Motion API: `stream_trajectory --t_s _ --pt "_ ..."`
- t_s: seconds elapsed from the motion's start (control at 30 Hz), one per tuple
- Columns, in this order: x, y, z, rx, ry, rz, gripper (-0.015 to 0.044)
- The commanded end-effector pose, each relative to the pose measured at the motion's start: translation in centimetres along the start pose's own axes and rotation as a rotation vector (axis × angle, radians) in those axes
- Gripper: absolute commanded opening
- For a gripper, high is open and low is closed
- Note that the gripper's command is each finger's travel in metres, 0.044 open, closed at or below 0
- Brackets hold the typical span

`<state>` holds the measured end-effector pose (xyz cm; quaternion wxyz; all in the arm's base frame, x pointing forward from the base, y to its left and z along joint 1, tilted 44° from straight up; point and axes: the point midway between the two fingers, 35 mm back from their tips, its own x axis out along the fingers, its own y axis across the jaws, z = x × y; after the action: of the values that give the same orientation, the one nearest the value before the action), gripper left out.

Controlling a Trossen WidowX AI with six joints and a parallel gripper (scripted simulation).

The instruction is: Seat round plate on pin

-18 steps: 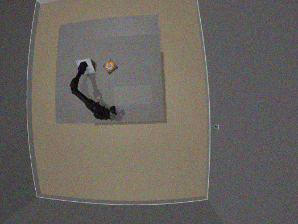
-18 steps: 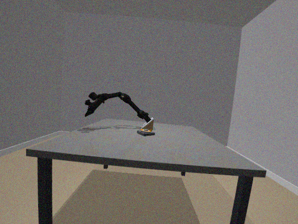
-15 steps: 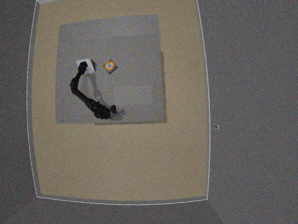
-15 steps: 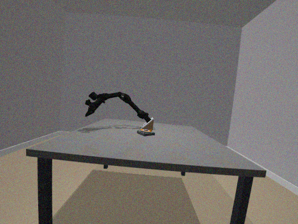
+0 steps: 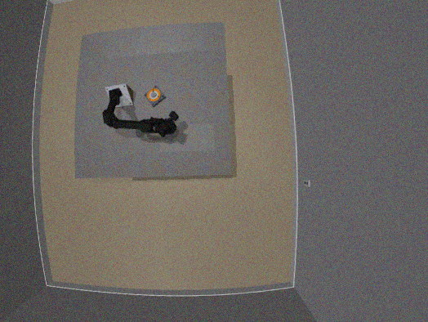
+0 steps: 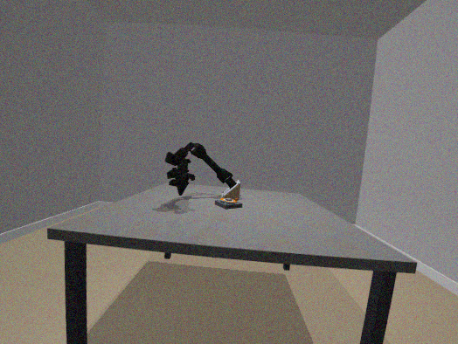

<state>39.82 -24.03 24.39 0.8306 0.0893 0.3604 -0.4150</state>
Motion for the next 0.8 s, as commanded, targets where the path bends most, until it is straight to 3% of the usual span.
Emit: stream_trajectory --t_s 0.0,0.17,0.23,0.43,0.63,0.77 --pt "0.5 2.8 -4.0 -0.055 0.086 -0.006 0.0" --pt "0.0 8.9 -14.2 -0.246 0.262 -0.024 0.0" --pt "-0.3 9.4 -15.7 -0.276 0.282 -0.031 0.0" --pt "-3.4 11.2 -27.8 -0.574 0.396 -0.136 0.0" --pt "-6.0 9.2 -34.1 -0.787 0.399 -0.237 0.0" --pt "-6.4 8.7 -34.8 -0.819 0.394 -0.254 0.0"
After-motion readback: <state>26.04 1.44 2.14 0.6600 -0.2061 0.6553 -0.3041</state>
